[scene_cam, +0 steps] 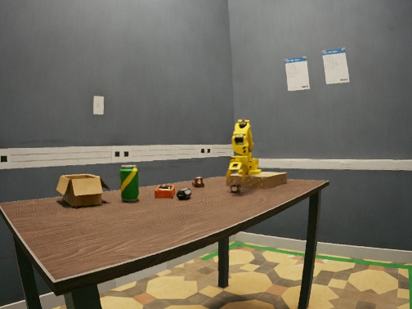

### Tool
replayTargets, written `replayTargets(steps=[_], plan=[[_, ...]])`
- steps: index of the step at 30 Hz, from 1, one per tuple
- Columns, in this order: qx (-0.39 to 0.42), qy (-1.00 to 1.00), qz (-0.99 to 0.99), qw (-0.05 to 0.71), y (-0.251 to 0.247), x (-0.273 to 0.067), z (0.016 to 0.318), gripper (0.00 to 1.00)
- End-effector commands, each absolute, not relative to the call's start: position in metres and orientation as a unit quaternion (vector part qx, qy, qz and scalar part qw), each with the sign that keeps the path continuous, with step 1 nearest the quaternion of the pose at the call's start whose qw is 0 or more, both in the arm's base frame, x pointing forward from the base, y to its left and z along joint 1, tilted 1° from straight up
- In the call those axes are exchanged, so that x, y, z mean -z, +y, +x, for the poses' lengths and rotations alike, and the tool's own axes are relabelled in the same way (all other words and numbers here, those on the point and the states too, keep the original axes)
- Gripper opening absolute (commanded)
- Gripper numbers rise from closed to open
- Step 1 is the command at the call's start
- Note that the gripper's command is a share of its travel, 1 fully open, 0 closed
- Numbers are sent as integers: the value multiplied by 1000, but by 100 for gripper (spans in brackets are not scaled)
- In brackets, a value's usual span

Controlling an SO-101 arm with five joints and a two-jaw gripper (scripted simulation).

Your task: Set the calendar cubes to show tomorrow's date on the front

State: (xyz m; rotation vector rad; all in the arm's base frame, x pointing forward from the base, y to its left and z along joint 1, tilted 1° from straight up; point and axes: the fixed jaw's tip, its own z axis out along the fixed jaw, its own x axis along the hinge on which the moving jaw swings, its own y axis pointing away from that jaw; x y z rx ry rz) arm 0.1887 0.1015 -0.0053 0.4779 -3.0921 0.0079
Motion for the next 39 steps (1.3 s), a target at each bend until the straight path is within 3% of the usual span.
replayTargets(steps=[1,19,39], plan=[[-4,-987,161,13,102,14,186,35],[-4,-987,161,13,101,36,185,35],[-4,-987,161,13,100,38,185,34]])
